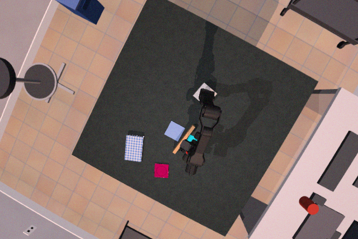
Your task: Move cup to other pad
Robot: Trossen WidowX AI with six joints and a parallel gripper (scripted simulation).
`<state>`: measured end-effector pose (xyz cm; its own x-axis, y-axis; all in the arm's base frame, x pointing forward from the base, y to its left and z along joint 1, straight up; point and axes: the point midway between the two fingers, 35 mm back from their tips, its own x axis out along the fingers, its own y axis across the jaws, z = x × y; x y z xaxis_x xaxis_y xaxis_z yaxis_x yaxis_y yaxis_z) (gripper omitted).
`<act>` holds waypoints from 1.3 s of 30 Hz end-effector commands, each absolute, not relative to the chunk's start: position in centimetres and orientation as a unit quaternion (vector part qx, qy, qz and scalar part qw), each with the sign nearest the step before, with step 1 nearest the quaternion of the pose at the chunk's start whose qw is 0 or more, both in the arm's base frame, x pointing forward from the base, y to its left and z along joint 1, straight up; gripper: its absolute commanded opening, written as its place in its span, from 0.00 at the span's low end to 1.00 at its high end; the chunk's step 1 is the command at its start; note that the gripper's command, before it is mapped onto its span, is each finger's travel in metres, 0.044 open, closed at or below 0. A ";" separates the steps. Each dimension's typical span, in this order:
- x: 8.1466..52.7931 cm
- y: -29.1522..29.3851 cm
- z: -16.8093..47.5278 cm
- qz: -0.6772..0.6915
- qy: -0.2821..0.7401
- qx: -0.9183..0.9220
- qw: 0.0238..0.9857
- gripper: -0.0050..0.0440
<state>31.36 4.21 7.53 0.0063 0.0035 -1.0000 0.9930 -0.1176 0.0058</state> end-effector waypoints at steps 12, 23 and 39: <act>32.1 6.3 6.9 -0.527 0.471 0.531 0.469 0.10; 32.2 6.3 4.7 -0.527 0.471 0.531 0.469 0.10; 32.2 6.4 1.3 -0.527 0.471 0.531 0.469 0.10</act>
<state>32.43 6.44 2.25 0.0145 0.0050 -0.9999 0.9934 -0.1142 0.0138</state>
